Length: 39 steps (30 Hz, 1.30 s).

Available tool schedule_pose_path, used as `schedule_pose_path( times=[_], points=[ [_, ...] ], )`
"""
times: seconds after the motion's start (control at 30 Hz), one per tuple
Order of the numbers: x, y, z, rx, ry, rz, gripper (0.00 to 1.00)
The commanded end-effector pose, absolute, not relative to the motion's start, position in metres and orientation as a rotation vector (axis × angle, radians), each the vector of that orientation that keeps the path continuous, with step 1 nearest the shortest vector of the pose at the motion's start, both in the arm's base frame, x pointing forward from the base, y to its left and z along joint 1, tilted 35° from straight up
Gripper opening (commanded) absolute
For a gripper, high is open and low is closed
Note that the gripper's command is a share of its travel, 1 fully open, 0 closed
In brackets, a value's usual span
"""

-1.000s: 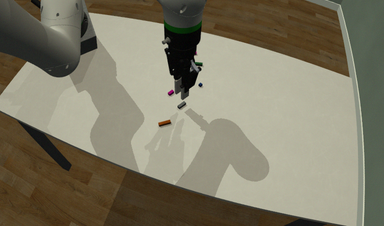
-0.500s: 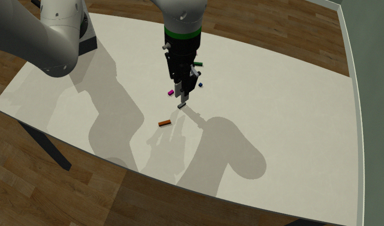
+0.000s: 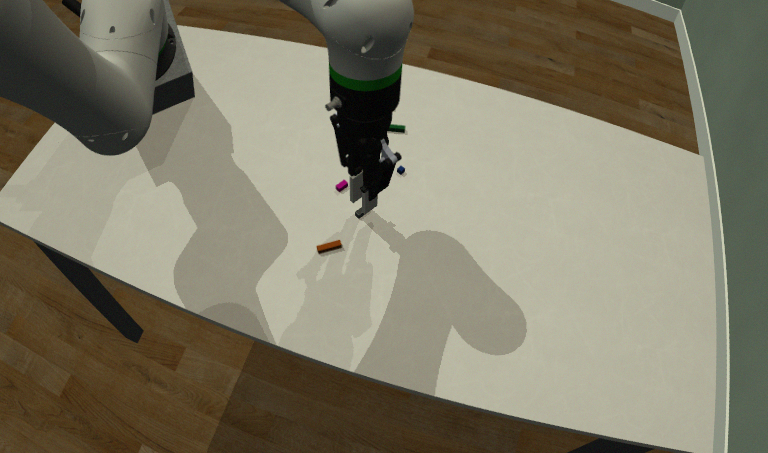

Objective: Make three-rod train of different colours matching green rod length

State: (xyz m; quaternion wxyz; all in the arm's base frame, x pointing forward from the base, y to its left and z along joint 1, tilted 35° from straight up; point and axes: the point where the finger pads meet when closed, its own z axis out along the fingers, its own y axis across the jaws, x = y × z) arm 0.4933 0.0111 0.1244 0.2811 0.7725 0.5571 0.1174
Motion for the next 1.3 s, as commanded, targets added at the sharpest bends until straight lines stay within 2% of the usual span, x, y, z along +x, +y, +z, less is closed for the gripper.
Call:
schedule_pose_path(
  times=[0.0,1.27],
  points=[
    [0.495,0.0103,0.1221,2.07,1.493,0.315,0.15],
    [0.4977,0.0087,0.1177,2.07,1.493,0.315,0.15]
  ],
)
